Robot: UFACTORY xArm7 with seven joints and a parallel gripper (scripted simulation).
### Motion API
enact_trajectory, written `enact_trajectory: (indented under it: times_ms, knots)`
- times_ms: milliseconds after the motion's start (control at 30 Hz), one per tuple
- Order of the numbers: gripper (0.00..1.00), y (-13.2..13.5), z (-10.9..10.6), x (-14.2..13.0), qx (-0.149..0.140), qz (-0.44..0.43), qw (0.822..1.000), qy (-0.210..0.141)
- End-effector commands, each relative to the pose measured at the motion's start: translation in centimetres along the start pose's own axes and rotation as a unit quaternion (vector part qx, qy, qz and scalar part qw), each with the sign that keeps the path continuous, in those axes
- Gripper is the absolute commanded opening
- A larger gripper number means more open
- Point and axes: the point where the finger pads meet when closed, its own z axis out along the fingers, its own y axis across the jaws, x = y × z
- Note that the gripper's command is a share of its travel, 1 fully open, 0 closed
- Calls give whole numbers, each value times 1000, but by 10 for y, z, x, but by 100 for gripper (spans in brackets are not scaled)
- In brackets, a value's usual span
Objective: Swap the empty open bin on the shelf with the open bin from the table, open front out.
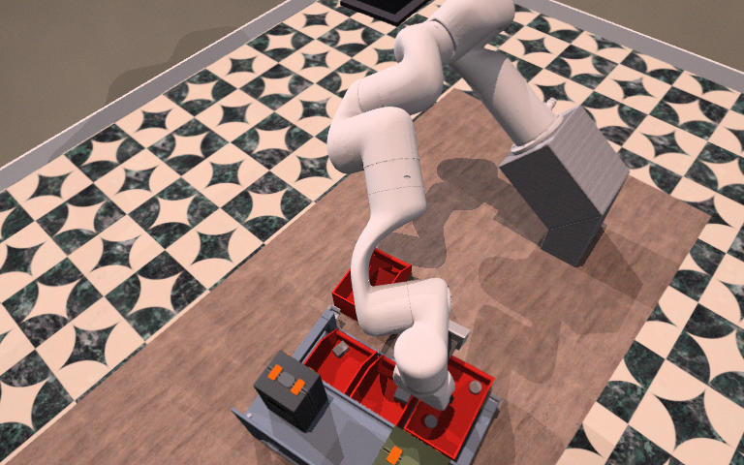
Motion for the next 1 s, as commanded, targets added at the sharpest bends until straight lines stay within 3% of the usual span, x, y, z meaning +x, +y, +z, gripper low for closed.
enact_trajectory:
  times_ms: [0, 967]
  knots:
    - [0, 1, -3, -3, -1, 0, 1000, -4]
    - [0, 1, -3, -7, -1, 0, 1000, -8]
